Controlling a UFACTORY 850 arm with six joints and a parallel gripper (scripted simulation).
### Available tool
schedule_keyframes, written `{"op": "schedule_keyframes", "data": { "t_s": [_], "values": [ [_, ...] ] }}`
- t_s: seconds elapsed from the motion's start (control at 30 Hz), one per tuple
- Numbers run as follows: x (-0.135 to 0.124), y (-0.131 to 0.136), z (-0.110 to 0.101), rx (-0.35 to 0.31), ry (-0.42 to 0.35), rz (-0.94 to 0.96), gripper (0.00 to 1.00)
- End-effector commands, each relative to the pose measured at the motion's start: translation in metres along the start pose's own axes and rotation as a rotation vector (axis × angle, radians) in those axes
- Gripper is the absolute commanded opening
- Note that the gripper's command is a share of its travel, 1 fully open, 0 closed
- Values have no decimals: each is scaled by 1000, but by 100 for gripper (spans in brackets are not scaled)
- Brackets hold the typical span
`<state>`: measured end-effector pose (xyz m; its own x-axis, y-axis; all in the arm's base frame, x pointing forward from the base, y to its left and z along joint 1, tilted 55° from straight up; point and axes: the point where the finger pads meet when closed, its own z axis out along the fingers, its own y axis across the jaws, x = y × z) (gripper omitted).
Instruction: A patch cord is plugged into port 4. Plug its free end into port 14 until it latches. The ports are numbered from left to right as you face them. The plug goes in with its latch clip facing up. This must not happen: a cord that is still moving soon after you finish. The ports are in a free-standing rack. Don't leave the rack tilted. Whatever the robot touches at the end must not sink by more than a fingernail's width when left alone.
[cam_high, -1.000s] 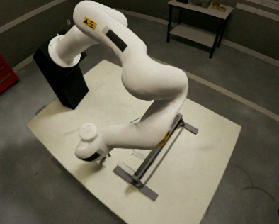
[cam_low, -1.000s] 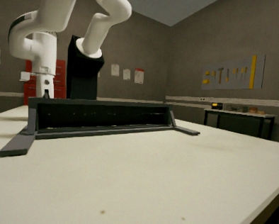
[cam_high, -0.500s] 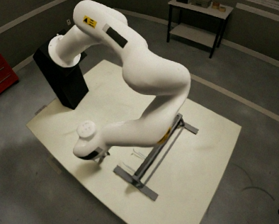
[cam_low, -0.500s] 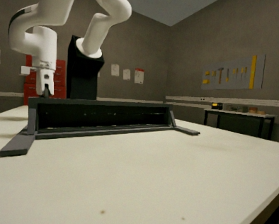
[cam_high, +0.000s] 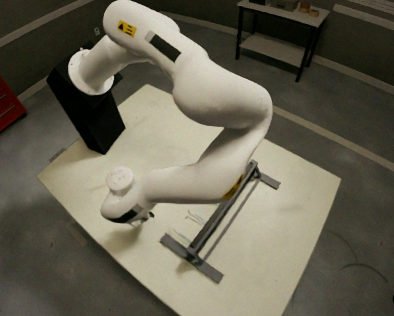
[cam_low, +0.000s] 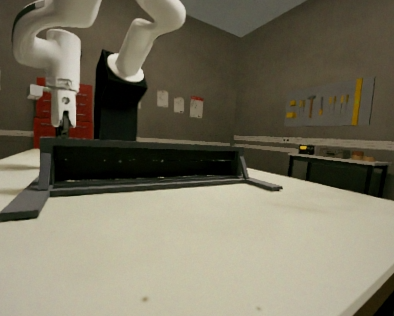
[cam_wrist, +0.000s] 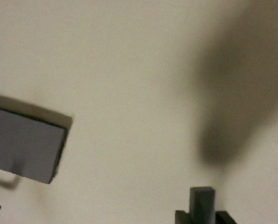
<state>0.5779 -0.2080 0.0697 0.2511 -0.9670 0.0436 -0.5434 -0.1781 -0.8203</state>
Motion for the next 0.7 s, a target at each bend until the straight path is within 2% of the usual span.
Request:
{"op": "schedule_keyframes", "data": {
  "t_s": [0.0,0.67],
  "values": [
    [0,0,-5,0,1,0,0],
    [0,0,-8,0,1,0,0]
  ]
}}
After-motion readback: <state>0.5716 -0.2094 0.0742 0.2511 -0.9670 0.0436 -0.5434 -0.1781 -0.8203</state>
